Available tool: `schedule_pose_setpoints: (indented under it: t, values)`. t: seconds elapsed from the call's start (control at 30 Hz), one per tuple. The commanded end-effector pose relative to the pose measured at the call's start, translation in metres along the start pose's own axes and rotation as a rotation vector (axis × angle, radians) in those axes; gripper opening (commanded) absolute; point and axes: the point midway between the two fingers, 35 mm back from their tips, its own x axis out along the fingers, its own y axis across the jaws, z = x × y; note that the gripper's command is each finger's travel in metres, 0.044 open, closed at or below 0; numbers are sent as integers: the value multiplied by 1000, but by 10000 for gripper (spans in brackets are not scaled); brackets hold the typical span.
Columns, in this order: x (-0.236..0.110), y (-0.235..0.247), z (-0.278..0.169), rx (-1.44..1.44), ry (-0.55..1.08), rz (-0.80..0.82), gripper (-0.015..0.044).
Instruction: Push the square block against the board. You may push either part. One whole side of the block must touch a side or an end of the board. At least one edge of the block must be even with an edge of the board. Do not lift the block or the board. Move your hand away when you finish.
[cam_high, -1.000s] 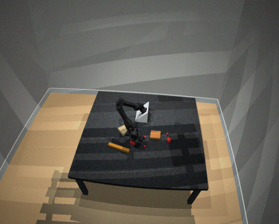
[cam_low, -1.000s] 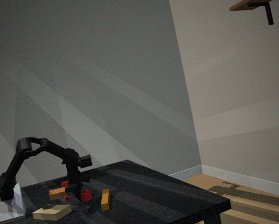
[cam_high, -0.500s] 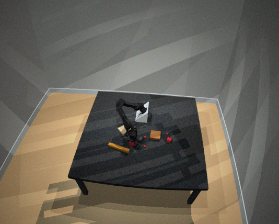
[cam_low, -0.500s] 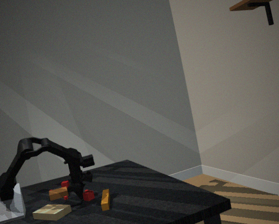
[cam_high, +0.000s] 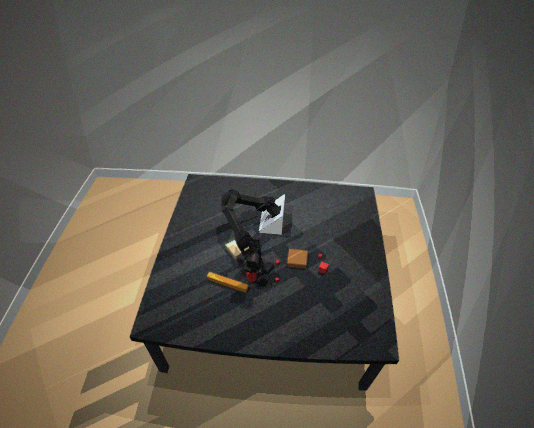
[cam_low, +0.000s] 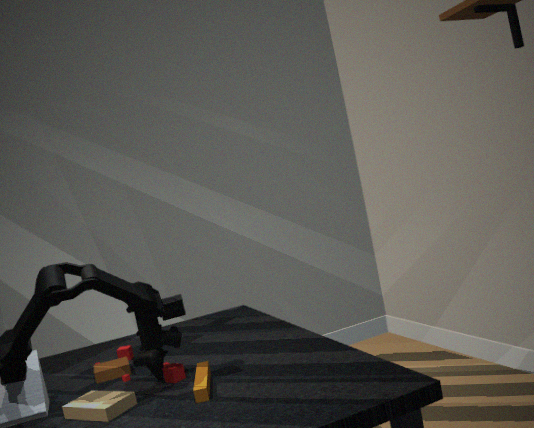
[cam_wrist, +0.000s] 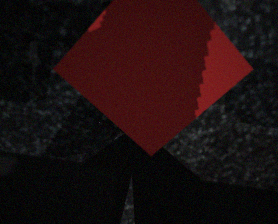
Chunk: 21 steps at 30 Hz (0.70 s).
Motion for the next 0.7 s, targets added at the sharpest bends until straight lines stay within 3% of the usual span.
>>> schedule_pose_setpoints:
  t: [0.0, 0.67]
  values:
    - [0, 0, 4, -3, -1, -3, 0]
    - [1, -1, 15, -3, -1, -3, 0]
